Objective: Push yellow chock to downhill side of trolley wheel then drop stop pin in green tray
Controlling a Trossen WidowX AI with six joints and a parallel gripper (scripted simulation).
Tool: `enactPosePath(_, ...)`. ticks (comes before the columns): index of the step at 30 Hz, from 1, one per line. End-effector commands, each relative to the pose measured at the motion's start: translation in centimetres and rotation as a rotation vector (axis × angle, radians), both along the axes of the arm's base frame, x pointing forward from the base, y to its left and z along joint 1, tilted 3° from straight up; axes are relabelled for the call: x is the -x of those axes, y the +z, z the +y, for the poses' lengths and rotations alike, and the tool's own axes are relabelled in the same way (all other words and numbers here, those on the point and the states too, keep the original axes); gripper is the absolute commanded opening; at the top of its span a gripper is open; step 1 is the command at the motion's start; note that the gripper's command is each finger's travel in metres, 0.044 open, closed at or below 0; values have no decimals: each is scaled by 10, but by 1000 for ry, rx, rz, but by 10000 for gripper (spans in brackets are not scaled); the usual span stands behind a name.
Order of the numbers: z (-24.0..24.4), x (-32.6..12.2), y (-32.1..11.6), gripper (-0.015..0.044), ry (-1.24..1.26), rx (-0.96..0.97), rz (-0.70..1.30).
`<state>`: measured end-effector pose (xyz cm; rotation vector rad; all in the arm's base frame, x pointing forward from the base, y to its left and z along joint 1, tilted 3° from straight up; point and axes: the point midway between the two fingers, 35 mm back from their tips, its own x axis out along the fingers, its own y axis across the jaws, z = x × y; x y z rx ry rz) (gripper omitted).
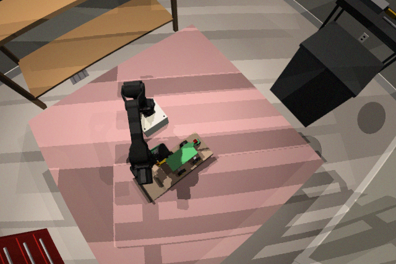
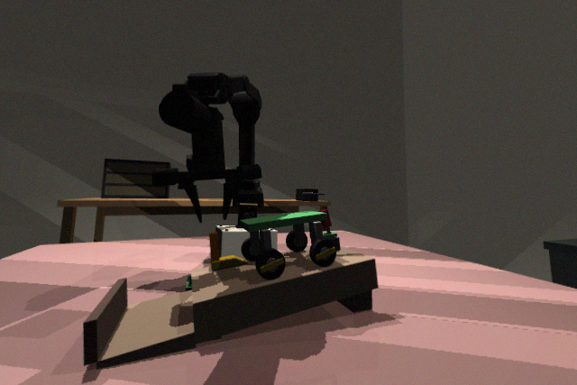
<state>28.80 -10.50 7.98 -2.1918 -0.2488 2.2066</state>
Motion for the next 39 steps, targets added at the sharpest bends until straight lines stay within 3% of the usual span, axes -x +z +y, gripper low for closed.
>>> enactPosePath(1,0,1,-1,242,0,-1,3)
enactPosePath(3,0,1,-1,295,0,-1,3)
enactPosePath(7,4,-6,0,190,73,-5,-28)
enactPosePath(14,21,-26,17,190,323,40,-132)
enactPosePath(24,85,-36,31,190,750,-23,-204)
enactPosePath(36,196,-17,53,190,1497,-186,-339)
enactPosePath(39,202,-15,55,190,1537,-196,-347)
